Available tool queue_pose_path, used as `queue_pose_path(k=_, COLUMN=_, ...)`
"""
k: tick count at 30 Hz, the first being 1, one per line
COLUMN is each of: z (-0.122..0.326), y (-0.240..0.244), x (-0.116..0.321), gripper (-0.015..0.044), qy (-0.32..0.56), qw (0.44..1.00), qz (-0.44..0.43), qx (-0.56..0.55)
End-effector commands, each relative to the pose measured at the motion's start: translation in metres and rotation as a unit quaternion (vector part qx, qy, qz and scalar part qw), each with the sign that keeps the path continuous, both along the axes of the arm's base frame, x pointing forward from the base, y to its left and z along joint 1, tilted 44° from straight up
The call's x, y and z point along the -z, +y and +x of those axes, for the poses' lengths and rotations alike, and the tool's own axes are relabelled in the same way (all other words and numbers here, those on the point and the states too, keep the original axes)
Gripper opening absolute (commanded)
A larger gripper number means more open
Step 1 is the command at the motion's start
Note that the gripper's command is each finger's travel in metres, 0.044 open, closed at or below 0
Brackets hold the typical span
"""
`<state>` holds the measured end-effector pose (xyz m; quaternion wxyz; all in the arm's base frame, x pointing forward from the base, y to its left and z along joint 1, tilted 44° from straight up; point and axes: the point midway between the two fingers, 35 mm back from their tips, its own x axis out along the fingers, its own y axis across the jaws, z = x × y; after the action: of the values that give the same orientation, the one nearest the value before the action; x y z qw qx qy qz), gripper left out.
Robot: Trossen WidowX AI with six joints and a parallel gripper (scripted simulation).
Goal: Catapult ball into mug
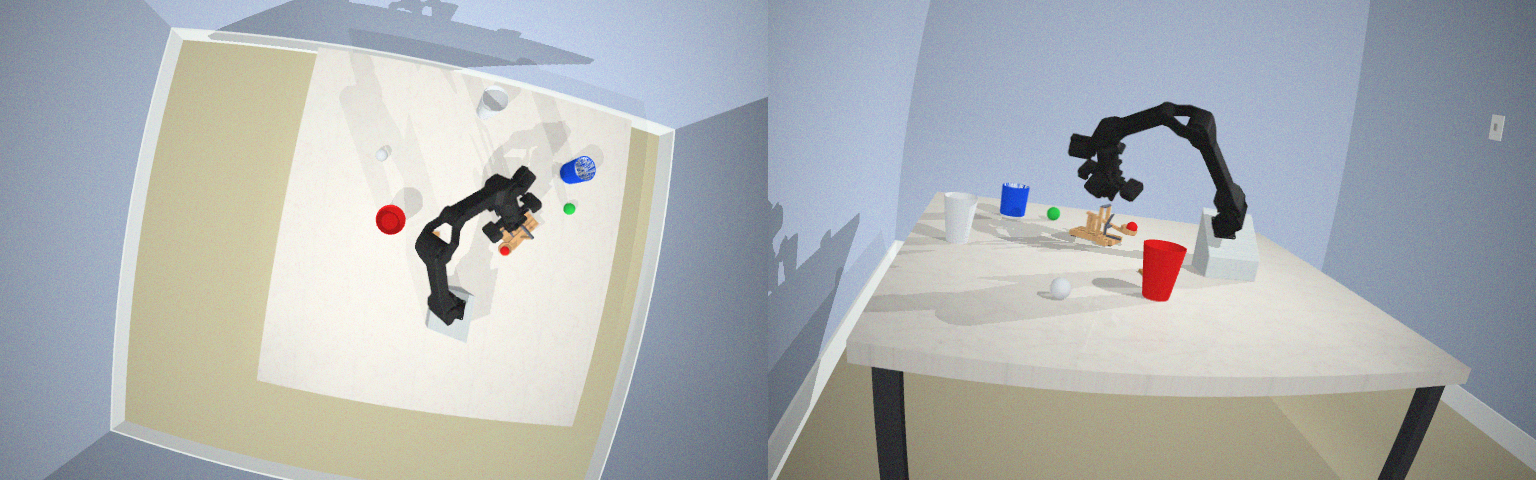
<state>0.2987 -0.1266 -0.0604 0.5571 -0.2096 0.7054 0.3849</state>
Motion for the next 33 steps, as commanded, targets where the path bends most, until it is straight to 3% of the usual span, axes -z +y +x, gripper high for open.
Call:
queue_pose_path(k=1, z=-0.022, y=0.013, x=-0.007, gripper=0.0, qy=0.028, qw=0.997, qz=0.008, qx=-0.071)
queue_pose_path(k=5, z=-0.033, y=0.02, x=-0.011, gripper=0.0, qy=0.043, qw=0.993, qz=0.014, qx=-0.109)
queue_pose_path(k=33, z=-0.03, y=0.044, x=0.014, gripper=0.0, qy=0.042, qw=0.993, qz=0.015, qx=-0.109)
